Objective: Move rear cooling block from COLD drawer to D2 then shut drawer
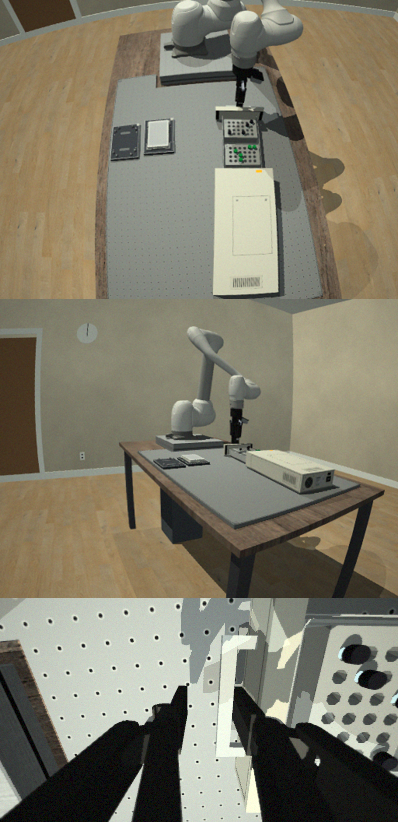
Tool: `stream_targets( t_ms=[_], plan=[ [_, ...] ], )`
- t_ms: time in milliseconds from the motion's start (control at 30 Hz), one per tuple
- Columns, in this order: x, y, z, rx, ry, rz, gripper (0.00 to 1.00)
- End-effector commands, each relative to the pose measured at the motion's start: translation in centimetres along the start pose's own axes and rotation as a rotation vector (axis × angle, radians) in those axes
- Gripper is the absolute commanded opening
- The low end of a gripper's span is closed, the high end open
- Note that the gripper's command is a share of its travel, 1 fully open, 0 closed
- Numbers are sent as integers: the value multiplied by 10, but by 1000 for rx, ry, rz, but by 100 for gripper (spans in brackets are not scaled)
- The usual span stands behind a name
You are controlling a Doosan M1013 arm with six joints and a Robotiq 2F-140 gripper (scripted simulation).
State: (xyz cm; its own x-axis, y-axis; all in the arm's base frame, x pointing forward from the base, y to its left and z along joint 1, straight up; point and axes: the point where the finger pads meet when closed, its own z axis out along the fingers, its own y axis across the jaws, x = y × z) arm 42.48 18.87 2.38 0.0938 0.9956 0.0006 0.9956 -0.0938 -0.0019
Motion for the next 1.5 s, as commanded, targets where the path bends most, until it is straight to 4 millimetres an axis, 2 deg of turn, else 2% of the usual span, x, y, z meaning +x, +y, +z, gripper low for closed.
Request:
stream_targets(
  t_ms=[0, 500, 1467],
  plan=[
    [0, -5, 1, 6, 1, 8, 34],
    [2, 0, -23, 0, 4, 7, 34],
    [1, 1, -56, 0, 3, 7, 34]
  ],
)
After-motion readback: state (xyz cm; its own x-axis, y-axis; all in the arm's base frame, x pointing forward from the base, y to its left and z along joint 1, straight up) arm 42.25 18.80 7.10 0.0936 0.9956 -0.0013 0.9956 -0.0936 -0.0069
